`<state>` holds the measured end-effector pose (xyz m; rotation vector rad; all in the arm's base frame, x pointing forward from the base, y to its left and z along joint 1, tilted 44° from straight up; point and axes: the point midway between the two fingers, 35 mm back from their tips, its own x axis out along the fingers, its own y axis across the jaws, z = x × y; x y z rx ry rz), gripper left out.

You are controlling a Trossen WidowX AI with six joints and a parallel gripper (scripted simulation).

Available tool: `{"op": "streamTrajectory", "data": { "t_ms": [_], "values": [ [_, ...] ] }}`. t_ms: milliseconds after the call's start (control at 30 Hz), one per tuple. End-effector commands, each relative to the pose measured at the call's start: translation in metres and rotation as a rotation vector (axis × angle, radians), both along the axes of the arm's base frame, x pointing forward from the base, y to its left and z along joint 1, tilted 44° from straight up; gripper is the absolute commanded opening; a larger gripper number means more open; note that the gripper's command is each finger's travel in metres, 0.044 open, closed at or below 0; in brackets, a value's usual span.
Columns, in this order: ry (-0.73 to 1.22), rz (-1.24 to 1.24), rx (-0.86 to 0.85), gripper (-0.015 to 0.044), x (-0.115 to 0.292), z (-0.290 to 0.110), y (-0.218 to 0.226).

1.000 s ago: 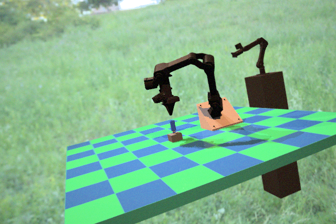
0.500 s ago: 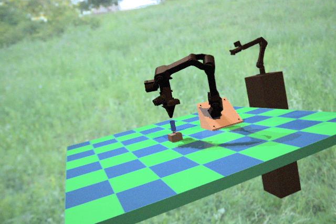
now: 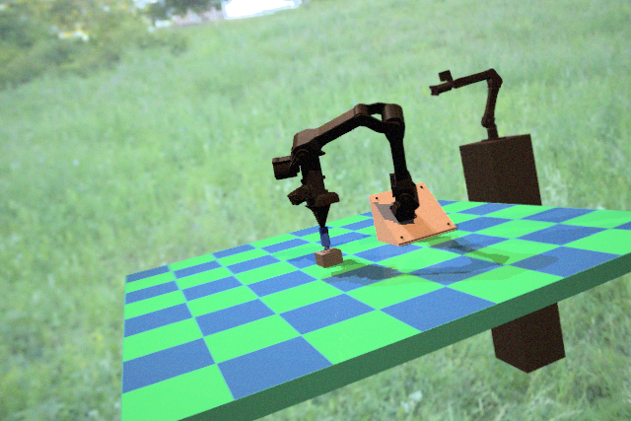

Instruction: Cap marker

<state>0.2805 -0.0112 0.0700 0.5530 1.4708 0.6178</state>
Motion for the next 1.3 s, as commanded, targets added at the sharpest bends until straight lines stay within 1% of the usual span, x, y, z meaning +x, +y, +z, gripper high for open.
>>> {"op": "streamTrajectory", "data": {
  "t_ms": [0,300,367,500,567,767,1267],
  "values": [
    [0.005,-0.002,0.007,0.0,-0.001,-0.006,0.007],
    [-0.003,-0.003,-0.001,0.0,0.001,-0.001,0.001],
    [0.008,-0.021,-0.001,0.0,0.003,0.01,-0.011],
    [0.045,-0.078,0.004,0.0,0.003,0.048,-0.047],
    [0.057,-0.095,0.007,0.0,0.001,0.06,-0.058],
    [0.058,-0.097,0.008,0.0,0.0,0.061,-0.059],
    [0.058,-0.097,0.008,0.0394,0.0,0.061,-0.059]
  ]
}}
